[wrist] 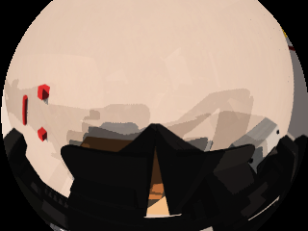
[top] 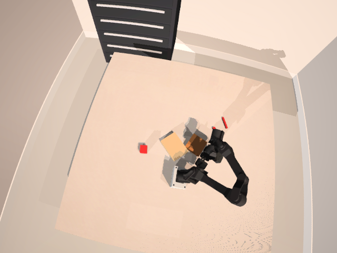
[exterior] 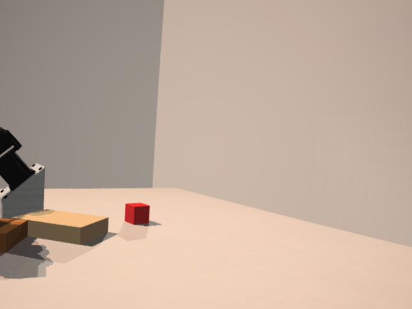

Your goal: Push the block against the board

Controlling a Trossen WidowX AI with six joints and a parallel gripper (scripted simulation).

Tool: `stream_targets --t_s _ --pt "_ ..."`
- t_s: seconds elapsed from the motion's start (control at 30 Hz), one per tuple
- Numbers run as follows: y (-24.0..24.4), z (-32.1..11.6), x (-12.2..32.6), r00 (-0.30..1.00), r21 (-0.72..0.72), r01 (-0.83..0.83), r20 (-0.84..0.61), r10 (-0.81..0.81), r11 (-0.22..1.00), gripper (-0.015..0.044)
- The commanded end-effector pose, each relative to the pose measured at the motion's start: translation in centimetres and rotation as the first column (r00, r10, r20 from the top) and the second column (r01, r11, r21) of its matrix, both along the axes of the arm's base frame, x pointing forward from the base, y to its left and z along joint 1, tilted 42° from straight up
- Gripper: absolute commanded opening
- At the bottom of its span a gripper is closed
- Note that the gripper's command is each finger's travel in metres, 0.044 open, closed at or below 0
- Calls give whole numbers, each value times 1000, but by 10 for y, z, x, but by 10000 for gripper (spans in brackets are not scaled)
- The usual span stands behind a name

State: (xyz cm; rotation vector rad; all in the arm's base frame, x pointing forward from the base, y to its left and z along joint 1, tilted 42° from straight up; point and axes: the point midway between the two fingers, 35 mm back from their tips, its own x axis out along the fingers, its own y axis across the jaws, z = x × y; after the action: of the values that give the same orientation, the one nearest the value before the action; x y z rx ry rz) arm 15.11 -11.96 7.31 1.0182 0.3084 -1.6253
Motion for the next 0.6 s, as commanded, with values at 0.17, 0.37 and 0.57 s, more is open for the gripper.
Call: stream_targets --t_s 0.17,0.37,0.57 --pt "-8 -11 -2 1000 -1 -5 -4 5 1000 0" --pt "-5 -13 0 1000 2 -5 -4 5 1000 0" --pt "-3 -15 3 1000 4 -5 -4 5 1000 0"
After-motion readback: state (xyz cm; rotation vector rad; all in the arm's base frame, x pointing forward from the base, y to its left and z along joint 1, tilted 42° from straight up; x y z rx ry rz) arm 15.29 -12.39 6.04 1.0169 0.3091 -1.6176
